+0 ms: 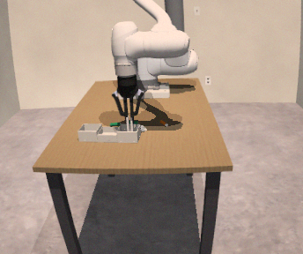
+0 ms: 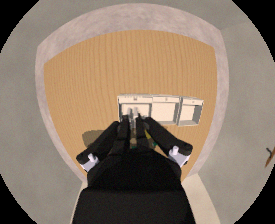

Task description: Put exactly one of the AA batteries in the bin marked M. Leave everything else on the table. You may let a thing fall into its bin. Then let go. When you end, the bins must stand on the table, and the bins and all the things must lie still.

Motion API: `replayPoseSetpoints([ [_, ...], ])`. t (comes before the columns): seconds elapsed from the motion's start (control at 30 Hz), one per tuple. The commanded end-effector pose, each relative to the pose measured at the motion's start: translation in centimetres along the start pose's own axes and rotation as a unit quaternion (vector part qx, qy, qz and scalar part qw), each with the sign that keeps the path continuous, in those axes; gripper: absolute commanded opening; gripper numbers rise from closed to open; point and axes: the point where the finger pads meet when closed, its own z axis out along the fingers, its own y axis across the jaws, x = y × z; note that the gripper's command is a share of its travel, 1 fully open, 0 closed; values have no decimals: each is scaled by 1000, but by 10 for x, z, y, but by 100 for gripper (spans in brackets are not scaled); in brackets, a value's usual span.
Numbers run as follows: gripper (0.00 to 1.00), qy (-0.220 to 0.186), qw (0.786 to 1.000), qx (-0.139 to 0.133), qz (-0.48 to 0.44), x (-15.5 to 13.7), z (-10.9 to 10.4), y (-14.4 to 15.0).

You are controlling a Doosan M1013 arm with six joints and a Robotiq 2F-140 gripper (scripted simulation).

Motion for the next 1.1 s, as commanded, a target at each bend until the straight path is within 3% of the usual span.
replayPoseSetpoints([
  [0.0, 5, 0, 1000, 0, 0, 0, -4, 0],
  [0.63, 5, 0, 1000, 0, 0, 0, -46, 0],
  [0.93, 5, 0, 1000, 0, 0, 0, -121, 0],
  [1.0, 5, 0, 1000, 0, 0, 0, -121, 0],
  [1.07, 5, 0, 1000, 0, 0, 0, -137, 0],
])
